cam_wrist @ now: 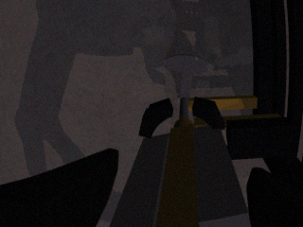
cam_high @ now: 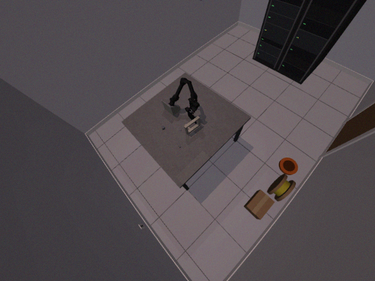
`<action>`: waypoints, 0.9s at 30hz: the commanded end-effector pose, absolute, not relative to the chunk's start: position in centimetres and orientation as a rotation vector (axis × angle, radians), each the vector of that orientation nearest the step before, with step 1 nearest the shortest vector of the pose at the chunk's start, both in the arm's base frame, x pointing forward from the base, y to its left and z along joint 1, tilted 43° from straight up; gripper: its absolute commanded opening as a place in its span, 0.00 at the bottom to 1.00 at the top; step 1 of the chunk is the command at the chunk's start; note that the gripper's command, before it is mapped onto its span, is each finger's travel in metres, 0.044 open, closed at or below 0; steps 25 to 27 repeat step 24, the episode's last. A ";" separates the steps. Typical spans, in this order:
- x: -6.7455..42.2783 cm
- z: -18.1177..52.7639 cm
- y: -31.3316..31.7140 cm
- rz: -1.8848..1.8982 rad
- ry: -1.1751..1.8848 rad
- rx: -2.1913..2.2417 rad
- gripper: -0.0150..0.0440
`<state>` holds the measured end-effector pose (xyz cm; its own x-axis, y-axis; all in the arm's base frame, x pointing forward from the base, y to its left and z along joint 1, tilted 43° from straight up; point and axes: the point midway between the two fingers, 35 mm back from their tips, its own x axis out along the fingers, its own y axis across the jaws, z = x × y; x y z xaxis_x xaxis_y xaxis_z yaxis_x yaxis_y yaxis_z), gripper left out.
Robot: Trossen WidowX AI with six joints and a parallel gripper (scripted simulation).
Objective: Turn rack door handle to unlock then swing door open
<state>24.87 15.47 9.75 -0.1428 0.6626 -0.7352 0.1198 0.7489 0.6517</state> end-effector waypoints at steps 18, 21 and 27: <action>25.7 12.3 13.2 0.530 1.666 0.622 0.74; 25.8 12.6 12.8 0.530 1.667 0.622 0.74; 25.8 13.0 12.5 0.531 1.667 0.622 0.74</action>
